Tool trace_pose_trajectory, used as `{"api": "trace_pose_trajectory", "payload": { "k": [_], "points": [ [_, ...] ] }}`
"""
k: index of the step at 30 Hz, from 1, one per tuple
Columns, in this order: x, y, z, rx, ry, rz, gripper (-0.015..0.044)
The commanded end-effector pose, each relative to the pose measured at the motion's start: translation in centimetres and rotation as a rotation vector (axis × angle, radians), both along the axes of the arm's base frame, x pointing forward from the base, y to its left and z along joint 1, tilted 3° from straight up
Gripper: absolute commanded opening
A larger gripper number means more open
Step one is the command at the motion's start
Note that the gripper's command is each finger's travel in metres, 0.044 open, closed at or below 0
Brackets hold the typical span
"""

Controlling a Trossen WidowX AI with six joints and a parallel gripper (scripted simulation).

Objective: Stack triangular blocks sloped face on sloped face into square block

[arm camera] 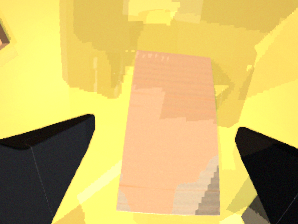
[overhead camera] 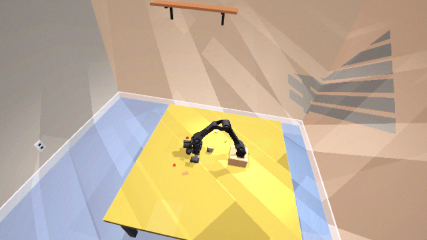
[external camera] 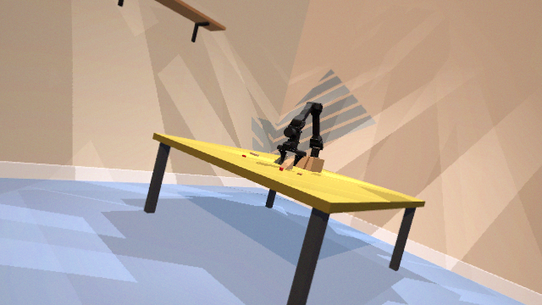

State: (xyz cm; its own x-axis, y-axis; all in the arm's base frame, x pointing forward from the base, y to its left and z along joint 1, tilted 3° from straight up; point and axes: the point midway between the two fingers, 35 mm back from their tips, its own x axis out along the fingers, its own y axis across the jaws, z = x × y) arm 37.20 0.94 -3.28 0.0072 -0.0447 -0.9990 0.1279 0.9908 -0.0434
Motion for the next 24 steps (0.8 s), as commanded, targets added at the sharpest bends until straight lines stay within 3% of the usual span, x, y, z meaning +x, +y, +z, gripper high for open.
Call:
{"api": "trace_pose_trajectory", "payload": {
  "k": [1,12,20,24],
  "points": [
    [0.0,-0.1,-0.6,-0.004,-0.001,0.003,0.0440],
    [-0.2,-0.3,-2.1,-0.004,-0.001,0.002,0.0440],
    [-0.2,-0.3,-2.1,-0.004,-0.001,0.002,0.0230],
    [-0.2,-0.3,-2.1,-0.004,-0.001,0.002,0.0203]
  ]
}}
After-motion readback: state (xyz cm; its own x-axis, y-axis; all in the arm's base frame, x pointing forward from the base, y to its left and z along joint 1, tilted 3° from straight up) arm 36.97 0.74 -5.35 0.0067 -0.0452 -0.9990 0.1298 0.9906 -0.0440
